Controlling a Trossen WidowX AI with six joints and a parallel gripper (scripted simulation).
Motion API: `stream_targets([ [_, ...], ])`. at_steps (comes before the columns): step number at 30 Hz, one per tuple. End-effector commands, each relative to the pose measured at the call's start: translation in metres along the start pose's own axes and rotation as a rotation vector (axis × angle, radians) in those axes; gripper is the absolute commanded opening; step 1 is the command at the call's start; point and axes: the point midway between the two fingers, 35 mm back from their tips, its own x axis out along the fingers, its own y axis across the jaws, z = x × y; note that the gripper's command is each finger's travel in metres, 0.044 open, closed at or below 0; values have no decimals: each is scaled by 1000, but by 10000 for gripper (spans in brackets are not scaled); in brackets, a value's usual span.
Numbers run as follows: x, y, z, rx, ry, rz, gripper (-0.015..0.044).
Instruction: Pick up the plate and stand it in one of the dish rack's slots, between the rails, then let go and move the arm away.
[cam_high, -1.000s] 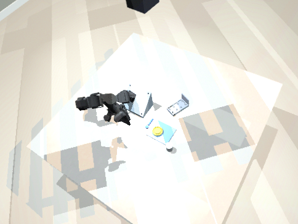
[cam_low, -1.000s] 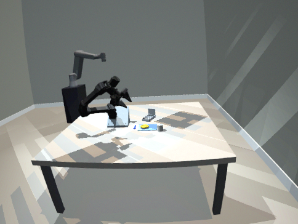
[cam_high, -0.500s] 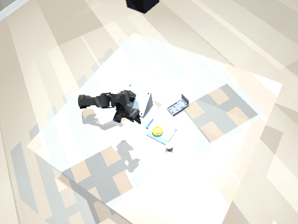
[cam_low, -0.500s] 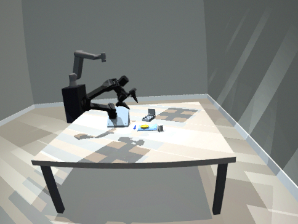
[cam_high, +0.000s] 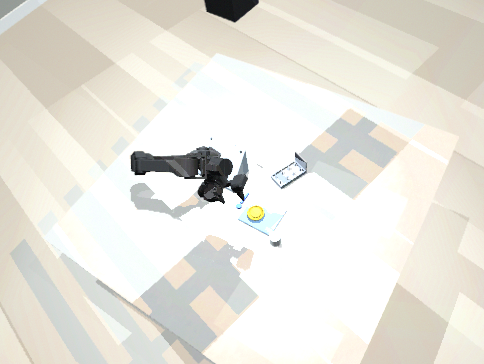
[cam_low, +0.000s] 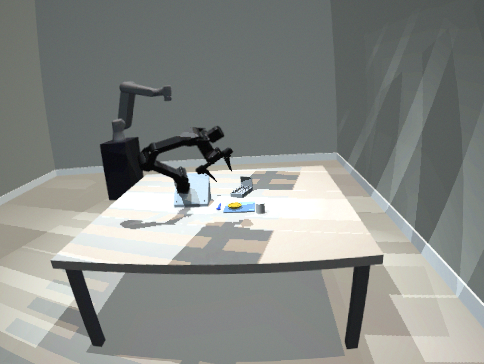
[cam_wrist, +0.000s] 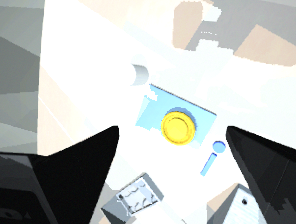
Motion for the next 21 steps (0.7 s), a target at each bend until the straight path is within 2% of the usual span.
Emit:
stream_targets([
  [1, 10, 5, -6, -114, 21, -38, 400],
  [21, 65, 14, -41, -686, 200, -188, 400],
])
